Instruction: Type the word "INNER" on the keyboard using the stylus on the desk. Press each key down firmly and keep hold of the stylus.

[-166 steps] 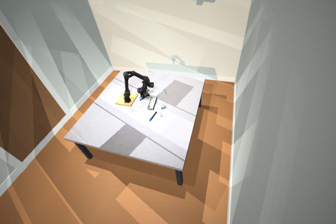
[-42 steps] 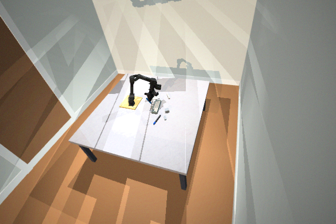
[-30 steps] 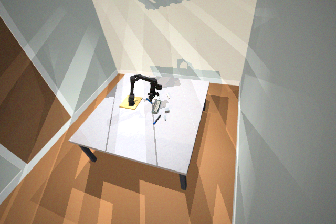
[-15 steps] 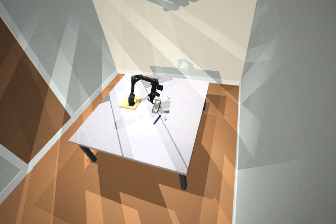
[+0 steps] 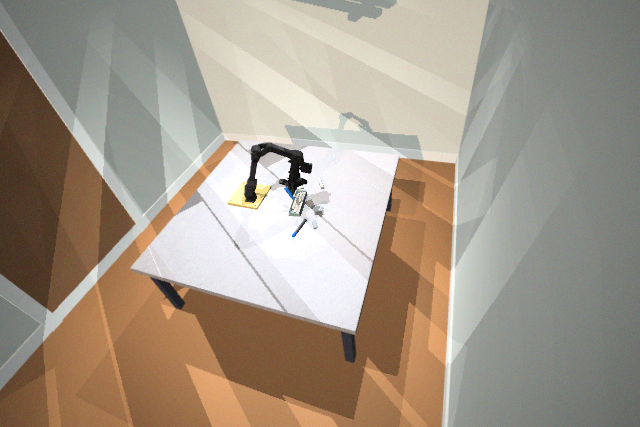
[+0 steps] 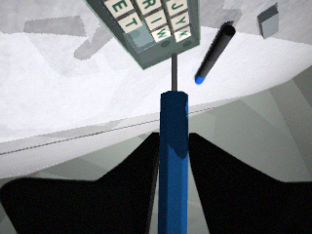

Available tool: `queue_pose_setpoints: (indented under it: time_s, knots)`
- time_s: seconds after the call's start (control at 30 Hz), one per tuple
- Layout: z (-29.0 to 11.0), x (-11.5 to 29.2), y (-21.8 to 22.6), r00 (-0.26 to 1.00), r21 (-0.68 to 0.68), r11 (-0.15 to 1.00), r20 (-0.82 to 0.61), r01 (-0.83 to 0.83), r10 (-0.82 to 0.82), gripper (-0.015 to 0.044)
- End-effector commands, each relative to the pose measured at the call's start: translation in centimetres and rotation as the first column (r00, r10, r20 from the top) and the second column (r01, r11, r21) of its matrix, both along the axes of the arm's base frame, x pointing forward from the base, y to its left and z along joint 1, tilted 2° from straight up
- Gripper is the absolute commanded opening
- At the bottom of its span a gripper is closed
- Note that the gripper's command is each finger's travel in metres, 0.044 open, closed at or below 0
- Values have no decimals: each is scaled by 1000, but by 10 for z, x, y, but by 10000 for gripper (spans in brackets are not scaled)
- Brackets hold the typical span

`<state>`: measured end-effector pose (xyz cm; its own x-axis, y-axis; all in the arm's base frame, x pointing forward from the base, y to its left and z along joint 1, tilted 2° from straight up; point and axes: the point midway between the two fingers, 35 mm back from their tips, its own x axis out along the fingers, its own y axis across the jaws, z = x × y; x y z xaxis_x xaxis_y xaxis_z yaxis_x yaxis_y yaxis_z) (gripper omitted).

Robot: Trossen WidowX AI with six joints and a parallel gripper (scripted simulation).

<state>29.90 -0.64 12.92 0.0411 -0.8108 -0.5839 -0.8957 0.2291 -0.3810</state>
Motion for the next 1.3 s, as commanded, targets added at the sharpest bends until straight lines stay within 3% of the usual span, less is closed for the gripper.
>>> queue_pose_setpoints:
  time_s: [0.0, 0.33, 0.57, 0.8, 1.27]
  knots:
    - [3, 6, -3, 992, -28, 996, -98, -79, 76, 0]
    - [10, 17, -11, 908, -59, 961, -348, -271, 234, 0]
    - [7, 18, -11, 905, -59, 960, -353, -274, 236, 0]
    - [-24, 19, -10, 905, -59, 960, -353, -274, 236, 0]
    - [-25, 19, -10, 905, -59, 960, -353, -274, 236, 0]
